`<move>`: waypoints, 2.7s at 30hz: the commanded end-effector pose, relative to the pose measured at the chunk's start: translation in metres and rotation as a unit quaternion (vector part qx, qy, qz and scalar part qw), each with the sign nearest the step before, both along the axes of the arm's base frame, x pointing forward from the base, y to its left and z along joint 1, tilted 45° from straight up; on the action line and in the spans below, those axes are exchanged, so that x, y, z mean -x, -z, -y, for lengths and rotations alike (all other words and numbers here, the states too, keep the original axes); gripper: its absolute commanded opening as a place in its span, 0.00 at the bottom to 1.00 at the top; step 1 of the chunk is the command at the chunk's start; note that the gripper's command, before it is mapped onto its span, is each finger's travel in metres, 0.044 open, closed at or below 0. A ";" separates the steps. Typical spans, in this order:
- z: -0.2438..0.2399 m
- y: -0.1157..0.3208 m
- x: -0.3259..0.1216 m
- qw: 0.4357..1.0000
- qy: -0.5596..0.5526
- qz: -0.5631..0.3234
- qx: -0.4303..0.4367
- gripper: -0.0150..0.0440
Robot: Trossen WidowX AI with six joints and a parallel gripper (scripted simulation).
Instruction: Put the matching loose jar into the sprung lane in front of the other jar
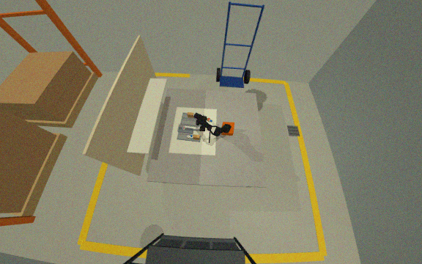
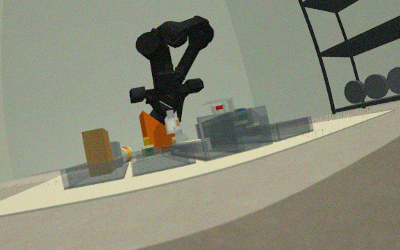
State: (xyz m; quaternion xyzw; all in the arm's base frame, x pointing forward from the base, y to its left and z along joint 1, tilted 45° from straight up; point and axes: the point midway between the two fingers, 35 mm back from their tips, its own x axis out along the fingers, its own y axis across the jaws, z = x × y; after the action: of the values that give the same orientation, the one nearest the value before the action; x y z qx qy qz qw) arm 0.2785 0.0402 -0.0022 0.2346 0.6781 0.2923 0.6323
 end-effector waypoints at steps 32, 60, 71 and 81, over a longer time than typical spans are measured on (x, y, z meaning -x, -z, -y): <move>-0.019 0.015 -0.008 1.000 0.002 0.000 -0.003 0.25; -0.021 0.016 -0.021 1.000 0.002 0.000 -0.003 0.25; -0.021 0.016 -0.026 1.000 0.002 0.000 -0.003 0.25; -0.022 0.016 -0.030 1.000 0.002 0.000 -0.003 0.25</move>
State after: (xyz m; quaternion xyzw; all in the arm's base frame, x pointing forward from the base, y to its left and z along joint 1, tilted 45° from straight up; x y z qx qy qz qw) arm 0.3009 0.0614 -0.0198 0.2373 0.6843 0.2897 0.6257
